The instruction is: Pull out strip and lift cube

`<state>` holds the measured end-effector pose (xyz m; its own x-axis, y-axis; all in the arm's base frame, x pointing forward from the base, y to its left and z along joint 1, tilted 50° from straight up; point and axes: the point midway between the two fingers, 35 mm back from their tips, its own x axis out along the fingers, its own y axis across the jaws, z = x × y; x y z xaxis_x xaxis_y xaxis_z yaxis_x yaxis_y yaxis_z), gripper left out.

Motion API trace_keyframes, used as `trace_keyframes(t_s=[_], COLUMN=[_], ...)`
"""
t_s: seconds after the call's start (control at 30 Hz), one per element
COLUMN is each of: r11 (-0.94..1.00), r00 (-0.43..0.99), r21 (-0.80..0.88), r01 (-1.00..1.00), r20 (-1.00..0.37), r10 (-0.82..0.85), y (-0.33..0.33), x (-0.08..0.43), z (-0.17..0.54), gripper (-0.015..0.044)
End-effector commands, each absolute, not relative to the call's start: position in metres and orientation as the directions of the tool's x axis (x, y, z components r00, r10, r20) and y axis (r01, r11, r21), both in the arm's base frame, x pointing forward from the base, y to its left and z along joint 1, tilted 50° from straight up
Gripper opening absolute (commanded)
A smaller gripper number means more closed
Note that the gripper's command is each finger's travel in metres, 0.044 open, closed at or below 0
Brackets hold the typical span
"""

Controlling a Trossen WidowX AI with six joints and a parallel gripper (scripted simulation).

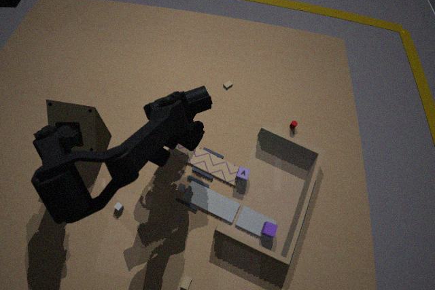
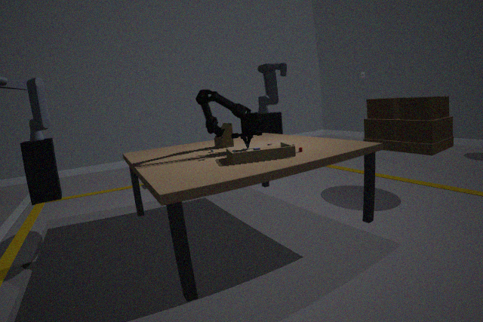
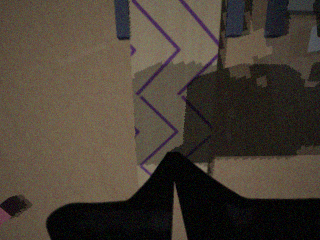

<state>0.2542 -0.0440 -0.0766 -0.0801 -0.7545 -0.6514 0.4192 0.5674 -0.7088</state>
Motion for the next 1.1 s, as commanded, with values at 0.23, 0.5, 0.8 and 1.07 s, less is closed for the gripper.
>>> trace_keyframes(t_s=[0.23,0.5,0.8,1.07], r11=[0.564,0.564,0.565,0.565], r00=[-0.106,-0.106,-0.106,-0.107], r21=[-0.714,-0.714,-0.714,-0.714], r01=[0.415,0.415,0.414,0.414], r20=[-0.654,-0.654,-0.654,-0.654], r10=[-0.749,-0.749,-0.749,-0.749], y=[-0.042,-0.038,-0.033,-0.029], x=[0.231,0.221,0.209,0.199], z=[-0.083,-0.086,-0.089,-0.092], gripper=[0.0,0.0,0.0,0.0])
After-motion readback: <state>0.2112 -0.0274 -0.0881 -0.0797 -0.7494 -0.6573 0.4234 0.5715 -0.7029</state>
